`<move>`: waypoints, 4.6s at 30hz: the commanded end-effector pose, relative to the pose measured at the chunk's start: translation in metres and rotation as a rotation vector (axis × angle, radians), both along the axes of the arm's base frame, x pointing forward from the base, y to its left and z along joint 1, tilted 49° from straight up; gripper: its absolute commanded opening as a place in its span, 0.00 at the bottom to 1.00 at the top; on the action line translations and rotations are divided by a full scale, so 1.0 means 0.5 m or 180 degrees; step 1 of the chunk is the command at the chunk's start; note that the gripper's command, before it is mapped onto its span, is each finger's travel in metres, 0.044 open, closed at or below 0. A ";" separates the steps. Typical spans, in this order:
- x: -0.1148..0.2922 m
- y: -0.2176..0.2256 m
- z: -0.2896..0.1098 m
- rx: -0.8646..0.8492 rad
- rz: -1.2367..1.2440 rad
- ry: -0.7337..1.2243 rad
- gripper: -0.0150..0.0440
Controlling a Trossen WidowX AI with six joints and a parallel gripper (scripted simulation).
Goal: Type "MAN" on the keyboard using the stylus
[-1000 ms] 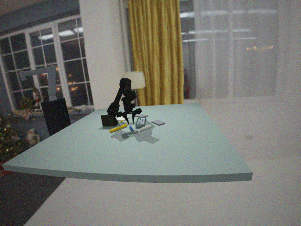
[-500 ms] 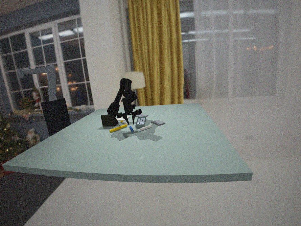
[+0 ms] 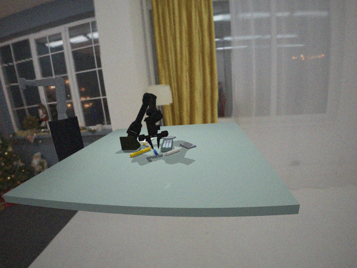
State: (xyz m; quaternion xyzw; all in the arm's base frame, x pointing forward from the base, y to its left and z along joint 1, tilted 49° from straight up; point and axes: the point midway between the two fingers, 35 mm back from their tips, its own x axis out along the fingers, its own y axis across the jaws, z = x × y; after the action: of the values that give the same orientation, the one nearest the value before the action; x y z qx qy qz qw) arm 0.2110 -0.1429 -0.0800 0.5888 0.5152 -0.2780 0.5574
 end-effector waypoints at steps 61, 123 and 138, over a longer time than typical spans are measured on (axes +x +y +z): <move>0.008 0.052 -0.045 0.0019 -0.0003 0.0016 0.51; 0.067 -0.028 0.077 -0.0801 0.3053 0.0053 0.25; 0.111 -0.017 0.143 -0.0968 0.5229 0.0052 0.25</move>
State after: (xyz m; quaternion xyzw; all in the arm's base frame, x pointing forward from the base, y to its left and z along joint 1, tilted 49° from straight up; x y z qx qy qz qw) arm 0.2607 -0.1535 -0.0172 0.0059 0.7364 0.0969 0.6695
